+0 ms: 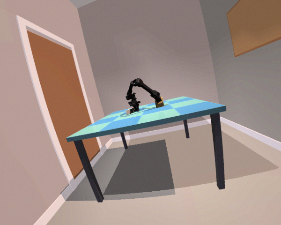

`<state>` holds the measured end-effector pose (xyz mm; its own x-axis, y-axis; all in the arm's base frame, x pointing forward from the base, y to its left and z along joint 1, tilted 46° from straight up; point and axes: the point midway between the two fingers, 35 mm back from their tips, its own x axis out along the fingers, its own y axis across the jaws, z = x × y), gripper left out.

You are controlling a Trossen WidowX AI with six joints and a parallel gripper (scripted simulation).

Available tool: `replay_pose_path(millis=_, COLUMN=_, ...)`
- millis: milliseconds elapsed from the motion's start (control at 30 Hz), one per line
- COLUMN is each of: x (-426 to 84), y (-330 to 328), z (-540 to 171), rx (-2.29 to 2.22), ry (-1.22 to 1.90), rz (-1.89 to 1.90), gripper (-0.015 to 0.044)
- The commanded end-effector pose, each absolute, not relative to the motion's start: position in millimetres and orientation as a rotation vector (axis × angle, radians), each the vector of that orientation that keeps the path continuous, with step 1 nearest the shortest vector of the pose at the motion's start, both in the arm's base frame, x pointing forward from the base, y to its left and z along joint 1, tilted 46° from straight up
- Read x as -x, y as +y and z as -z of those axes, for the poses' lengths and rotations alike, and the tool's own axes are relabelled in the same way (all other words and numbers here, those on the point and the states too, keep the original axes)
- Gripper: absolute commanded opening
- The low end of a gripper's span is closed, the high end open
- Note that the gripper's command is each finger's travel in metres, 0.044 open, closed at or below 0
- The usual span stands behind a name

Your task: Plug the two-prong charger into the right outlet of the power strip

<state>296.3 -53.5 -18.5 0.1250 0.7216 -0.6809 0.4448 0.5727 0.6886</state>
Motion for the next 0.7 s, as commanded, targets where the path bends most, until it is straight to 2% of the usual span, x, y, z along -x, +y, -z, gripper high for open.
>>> replay_pose_path(millis=0, x=-298.3, y=-54.8, z=17.9, rx=-1.038, ry=1.505, rz=-0.265, gripper=0.0)
replay_pose_path(millis=667, x=-301.5, y=-56.3, z=18.1, rx=-1.038, ry=1.505, rz=-0.265, gripper=0.0)
